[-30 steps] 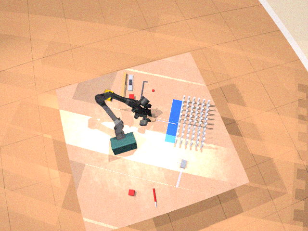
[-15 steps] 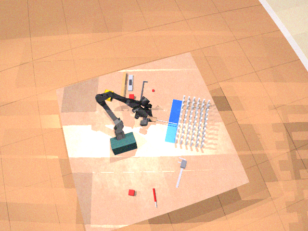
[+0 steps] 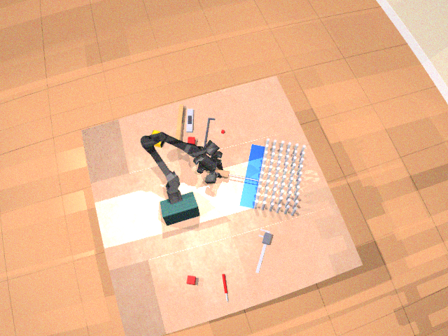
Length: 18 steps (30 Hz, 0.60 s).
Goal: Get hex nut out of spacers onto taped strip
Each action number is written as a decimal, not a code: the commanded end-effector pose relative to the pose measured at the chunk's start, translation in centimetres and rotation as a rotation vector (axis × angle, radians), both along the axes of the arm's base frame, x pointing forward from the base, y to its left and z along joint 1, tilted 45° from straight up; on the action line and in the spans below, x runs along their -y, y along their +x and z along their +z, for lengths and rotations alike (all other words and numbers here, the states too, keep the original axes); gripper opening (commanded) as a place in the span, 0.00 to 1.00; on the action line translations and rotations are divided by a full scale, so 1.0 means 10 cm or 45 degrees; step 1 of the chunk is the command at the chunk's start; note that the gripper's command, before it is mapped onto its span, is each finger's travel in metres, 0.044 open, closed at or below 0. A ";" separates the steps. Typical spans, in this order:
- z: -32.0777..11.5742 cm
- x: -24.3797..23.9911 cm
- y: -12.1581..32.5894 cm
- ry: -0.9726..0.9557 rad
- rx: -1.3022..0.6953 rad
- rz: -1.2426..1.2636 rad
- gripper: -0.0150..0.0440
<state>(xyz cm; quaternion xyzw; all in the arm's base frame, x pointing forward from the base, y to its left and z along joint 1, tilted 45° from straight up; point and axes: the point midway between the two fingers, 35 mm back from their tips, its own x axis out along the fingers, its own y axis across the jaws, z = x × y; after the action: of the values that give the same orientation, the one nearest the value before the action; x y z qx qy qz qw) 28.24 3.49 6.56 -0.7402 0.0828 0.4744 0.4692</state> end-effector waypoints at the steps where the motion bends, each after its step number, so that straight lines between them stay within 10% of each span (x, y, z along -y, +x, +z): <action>1: 0.00 0.02 0.04 -0.003 0.010 0.001 0.25; 18: -0.03 0.05 0.11 -0.003 0.011 0.001 0.25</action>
<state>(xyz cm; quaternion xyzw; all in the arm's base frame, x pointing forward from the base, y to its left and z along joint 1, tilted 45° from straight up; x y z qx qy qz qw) 28.98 3.14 6.22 -0.7406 0.0833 0.4741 0.4688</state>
